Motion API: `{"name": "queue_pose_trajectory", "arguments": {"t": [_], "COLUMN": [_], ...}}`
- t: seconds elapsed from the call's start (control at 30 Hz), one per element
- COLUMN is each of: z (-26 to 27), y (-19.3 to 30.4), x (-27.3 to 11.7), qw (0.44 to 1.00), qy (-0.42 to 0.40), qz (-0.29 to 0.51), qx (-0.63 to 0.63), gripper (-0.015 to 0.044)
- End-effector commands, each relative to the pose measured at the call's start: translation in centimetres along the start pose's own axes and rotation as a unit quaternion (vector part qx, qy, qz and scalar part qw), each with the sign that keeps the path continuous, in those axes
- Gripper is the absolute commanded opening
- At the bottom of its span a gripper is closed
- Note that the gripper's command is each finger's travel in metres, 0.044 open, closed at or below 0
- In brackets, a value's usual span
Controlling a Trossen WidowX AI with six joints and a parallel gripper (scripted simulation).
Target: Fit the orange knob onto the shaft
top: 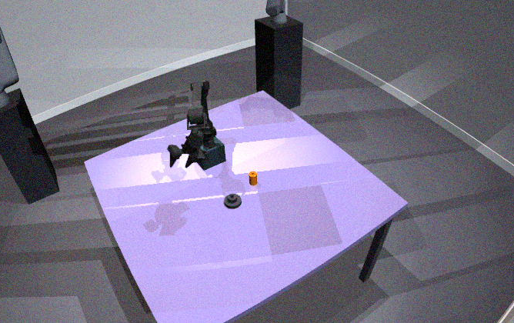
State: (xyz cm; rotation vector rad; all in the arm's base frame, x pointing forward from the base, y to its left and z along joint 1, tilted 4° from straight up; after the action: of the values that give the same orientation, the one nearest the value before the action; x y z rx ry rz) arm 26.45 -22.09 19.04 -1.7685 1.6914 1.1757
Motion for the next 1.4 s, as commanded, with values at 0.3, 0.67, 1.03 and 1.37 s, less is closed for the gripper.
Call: {"name": "queue_pose_trajectory", "arguments": {"t": [0.3,0.67,1.03,1.37], "z": [18.3,31.8,34.0,34.9], "y": [-10.6,-9.8,-10.4,-10.5], "x": [-5.3,-9.5,-6.8,-5.6], "qw": [0.974,0.940,0.940,0.940], "qy": [-0.184,-0.321,-0.321,-0.321], "qz": [-0.122,-0.076,-0.076,-0.076], "qx": [0.058,0.091,0.091,0.091], "gripper": [0.0440,0.0440,0.0440,0.0440]}}
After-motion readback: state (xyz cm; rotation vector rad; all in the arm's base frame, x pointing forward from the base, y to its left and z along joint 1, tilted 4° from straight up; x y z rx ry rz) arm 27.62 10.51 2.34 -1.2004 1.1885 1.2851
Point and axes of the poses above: the point midway between the two fingers, 35 mm back from their tips, its own x axis out along the fingers, its own z axis across the jaws, y = z × x, the point moved 3 cm from there along -x, back along the fingers, and after that the axes turned 3 degrees about -x, right-handed, at the moved point
